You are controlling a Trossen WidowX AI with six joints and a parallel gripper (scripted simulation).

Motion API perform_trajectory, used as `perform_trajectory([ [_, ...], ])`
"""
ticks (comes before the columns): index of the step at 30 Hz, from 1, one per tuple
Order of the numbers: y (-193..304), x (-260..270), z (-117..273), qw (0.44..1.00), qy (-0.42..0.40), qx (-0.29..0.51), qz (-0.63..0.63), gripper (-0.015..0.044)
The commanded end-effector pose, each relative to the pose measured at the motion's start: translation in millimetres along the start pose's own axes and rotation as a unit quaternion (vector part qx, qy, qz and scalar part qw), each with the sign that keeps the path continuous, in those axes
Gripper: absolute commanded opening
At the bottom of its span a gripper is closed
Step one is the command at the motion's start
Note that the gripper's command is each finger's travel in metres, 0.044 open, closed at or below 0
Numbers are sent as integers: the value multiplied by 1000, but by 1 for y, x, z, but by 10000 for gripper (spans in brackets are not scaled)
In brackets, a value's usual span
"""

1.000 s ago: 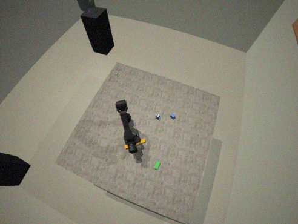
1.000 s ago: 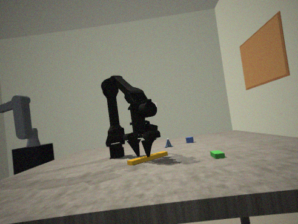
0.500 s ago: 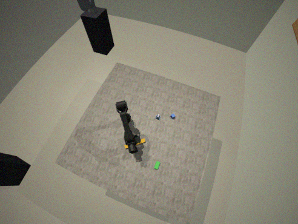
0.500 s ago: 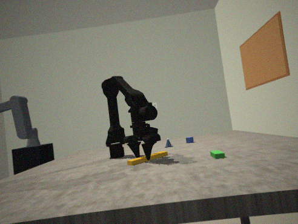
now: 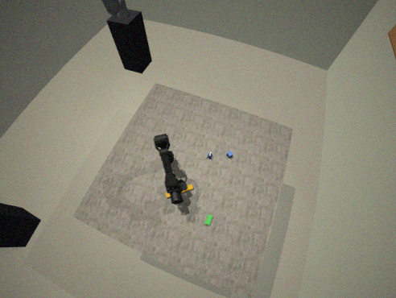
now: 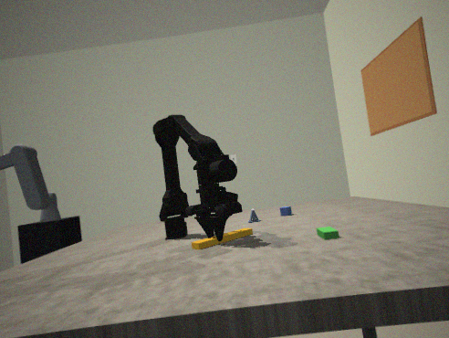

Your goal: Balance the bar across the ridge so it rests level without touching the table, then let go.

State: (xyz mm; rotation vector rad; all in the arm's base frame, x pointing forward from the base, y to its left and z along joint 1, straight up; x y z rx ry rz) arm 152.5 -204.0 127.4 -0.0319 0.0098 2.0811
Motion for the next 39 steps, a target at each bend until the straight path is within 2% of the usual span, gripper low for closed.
perform_trajectory([
  [1, 0, 0, 0, 1000, 0, 0, 0, 124],
  [4, 0, 0, 0, 1000, 0, 0, 0, 104],
  [8, 0, -1, 6, 1000, 0, 0, 0, 0],
  [39, 0, -2, 85, 1000, 0, 1, -2, 0],
])
Point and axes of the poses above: the point midway between the two fingers, 35 mm back from their tips, its own z axis back along the fingers, its own x axis across the jaws, y = z × x, the point moved 8 cm from there along z, back along the fingers, and after that the axes turned 13 degrees about -z, right-handed, at the moved point
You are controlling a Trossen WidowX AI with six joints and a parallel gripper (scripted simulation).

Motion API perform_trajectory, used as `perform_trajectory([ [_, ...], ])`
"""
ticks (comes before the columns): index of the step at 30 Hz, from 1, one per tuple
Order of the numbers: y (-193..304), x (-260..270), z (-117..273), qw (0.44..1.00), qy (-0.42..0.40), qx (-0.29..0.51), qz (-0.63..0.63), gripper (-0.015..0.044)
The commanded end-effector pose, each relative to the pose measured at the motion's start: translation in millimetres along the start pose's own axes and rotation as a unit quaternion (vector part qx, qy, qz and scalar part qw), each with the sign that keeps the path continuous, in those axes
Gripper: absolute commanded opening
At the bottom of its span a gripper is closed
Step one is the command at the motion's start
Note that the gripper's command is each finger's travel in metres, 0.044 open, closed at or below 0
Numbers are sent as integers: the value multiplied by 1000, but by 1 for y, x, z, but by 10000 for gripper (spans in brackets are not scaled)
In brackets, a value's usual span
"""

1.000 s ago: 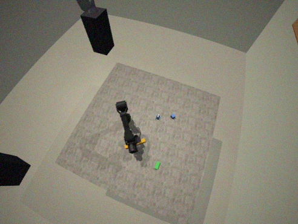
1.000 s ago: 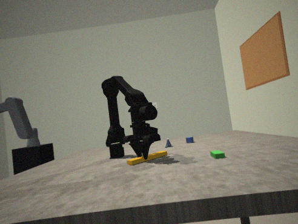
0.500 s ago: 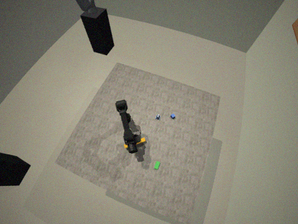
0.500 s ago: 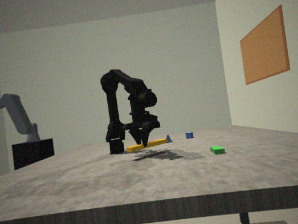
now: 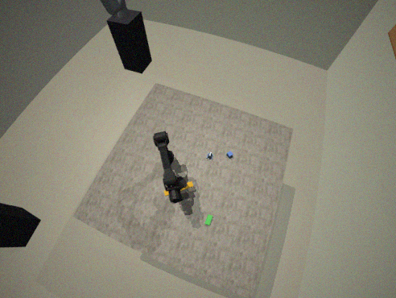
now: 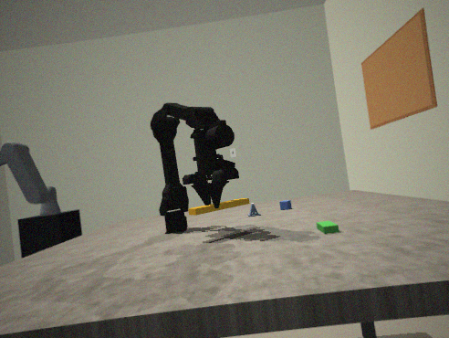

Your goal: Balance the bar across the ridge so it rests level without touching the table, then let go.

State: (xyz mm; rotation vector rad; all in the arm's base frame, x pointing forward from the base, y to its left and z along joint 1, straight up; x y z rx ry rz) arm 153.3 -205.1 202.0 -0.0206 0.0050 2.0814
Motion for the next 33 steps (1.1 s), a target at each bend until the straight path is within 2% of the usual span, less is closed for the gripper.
perform_trajectory([
  [1, 0, 2, 13, 1000, 6, 1, -2, 0],
  [7, -2, 3, 21, 1000, 5, 1, -4, 0],
  [33, -92, 25, 22, 996, 4, -5, -89, 0],
])
Point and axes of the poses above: the point midway between the two fingers, 35 mm back from their tips, its own z axis back along the fingers, its own x axis across the jaws, y = z × x, the point moved 8 cm from there along z, back along the fingers, and after that the axes turned 13 degrees about -z, right-handed, at the moved point
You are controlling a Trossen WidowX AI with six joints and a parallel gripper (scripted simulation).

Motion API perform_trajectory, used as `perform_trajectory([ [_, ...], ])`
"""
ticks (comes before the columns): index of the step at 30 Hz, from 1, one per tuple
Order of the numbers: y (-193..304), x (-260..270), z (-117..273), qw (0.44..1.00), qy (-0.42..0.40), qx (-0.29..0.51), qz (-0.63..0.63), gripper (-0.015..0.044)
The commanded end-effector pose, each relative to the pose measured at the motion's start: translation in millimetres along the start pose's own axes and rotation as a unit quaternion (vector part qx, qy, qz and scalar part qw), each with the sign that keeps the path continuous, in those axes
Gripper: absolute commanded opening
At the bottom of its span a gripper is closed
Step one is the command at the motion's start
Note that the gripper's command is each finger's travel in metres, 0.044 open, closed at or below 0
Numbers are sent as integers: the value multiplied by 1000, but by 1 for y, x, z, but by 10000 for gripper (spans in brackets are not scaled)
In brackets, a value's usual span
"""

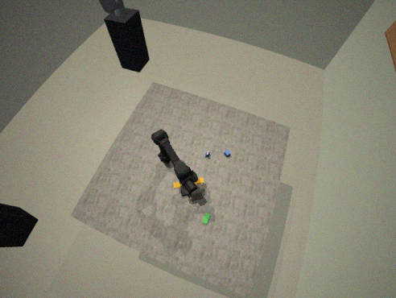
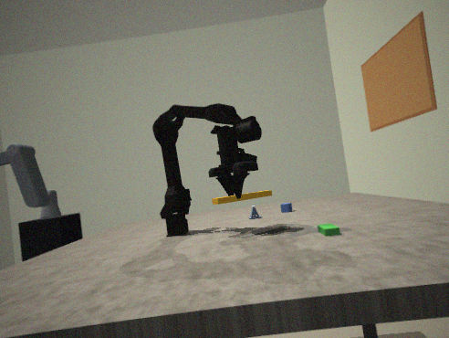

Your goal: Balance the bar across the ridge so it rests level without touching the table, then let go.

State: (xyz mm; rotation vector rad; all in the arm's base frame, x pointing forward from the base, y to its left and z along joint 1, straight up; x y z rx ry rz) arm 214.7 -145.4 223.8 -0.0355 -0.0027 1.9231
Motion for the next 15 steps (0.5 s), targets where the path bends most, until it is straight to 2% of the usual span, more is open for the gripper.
perform_trajectory([
  [1, -11, 7, 0, 1000, 0, 1, -14, 0],
  [15, -51, 39, 1, 998, -2, -2, -59, 0],
])
Point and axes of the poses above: the point midway between the two fingers, 35 mm back from their tips, its own z axis back along the fingers, its own x axis across the jaws, y = z × x, the point moved 8 cm from there along z, back along the fingers, and after that the axes turned 13 degrees about -z, right-handed, at the moved point
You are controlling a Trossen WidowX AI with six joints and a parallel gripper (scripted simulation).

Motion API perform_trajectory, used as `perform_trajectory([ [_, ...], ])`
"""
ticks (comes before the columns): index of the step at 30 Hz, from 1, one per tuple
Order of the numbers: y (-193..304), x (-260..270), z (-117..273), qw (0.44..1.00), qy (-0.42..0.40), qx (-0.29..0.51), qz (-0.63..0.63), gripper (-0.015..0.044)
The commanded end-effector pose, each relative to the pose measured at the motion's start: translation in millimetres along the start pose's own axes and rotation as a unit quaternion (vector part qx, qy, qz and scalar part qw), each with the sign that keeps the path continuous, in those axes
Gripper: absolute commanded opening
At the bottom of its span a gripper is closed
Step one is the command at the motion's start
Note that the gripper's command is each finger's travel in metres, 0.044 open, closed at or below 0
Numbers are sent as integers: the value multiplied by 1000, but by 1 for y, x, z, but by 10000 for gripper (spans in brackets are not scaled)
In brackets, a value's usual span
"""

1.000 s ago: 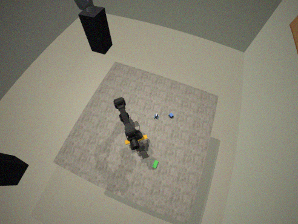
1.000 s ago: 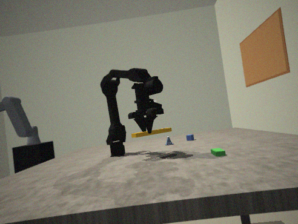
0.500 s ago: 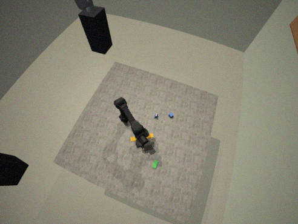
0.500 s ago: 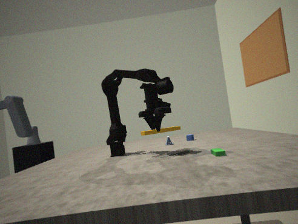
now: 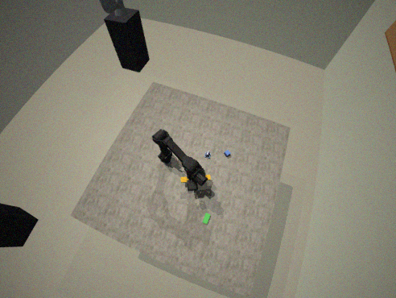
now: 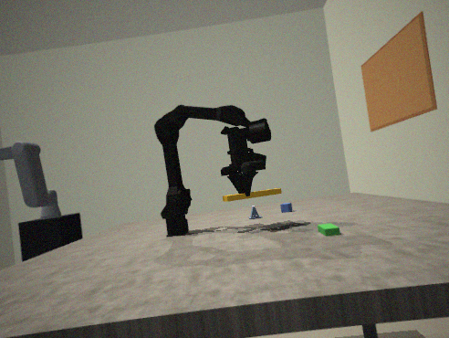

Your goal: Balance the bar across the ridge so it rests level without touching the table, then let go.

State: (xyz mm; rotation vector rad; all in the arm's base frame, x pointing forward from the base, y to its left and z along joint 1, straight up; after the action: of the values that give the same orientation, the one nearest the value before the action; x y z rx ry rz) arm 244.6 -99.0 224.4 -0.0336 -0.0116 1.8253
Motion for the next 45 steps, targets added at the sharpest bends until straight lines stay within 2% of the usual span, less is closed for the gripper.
perform_trajectory([
  [1, -9, 10, 0, 1000, 0, 1, -14, 0],
  [23, -50, 82, 1, 996, -4, -1, -84, 0],
  [45, -67, 164, 3, 988, -9, -1, -151, 0],
])
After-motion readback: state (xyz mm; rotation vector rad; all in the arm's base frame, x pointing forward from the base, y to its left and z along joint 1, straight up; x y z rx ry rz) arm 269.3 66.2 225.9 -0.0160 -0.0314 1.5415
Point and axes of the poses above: the point midway between the two fingers, 35 mm back from their tips, its own z axis back along the fingers, its own x axis across the jaws, y = z × x, the point moved 8 cm from there along z, back along the fingers, and after that the axes turned 13 degrees about -z, right-handed, at the moved point
